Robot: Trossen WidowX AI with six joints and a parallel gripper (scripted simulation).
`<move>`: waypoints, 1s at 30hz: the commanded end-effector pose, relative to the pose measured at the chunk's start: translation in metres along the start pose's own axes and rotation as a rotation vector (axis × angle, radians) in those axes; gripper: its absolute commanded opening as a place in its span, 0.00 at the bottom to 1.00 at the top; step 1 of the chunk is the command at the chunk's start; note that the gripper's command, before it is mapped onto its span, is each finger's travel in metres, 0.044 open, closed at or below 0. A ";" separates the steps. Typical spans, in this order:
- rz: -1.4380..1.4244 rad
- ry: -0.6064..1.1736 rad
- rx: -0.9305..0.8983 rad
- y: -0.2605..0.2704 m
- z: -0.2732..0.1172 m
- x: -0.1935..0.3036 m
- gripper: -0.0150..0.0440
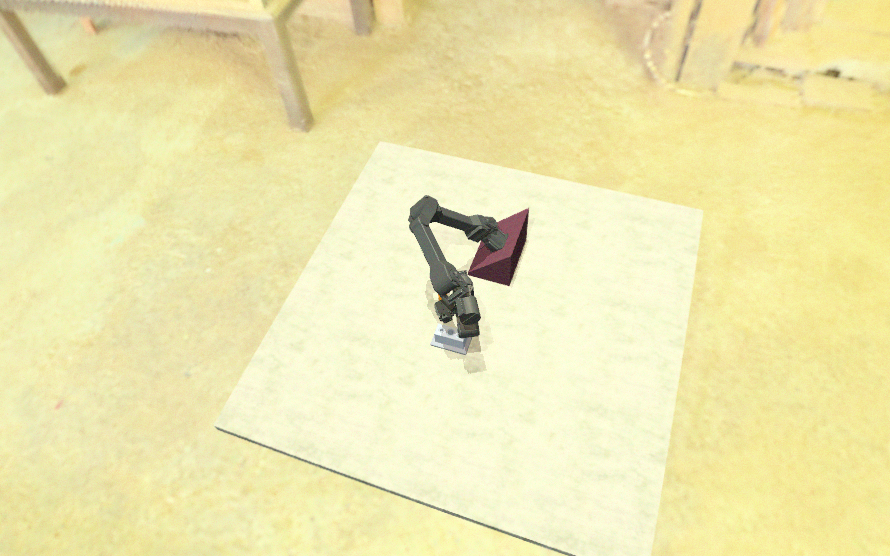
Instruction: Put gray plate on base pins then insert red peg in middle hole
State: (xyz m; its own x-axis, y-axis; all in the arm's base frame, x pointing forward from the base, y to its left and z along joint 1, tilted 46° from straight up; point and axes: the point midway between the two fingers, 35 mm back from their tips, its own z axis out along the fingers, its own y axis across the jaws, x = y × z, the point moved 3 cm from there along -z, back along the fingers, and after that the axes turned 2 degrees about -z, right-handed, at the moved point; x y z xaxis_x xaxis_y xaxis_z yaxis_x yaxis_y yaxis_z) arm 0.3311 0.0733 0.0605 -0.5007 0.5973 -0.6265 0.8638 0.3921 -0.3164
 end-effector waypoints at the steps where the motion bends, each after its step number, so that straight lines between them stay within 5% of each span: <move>1: 0.000 -0.008 0.000 -0.001 -0.001 -0.015 0.25; 30: 0.005 -0.020 0.009 -0.006 0.001 -0.050 0.25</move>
State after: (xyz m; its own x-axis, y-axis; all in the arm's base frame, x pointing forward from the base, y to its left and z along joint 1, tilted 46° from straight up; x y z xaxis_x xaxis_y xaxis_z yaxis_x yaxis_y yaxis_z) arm 0.3490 0.0403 0.0924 -0.4908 0.5910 -0.6402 0.8694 0.3802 -0.3155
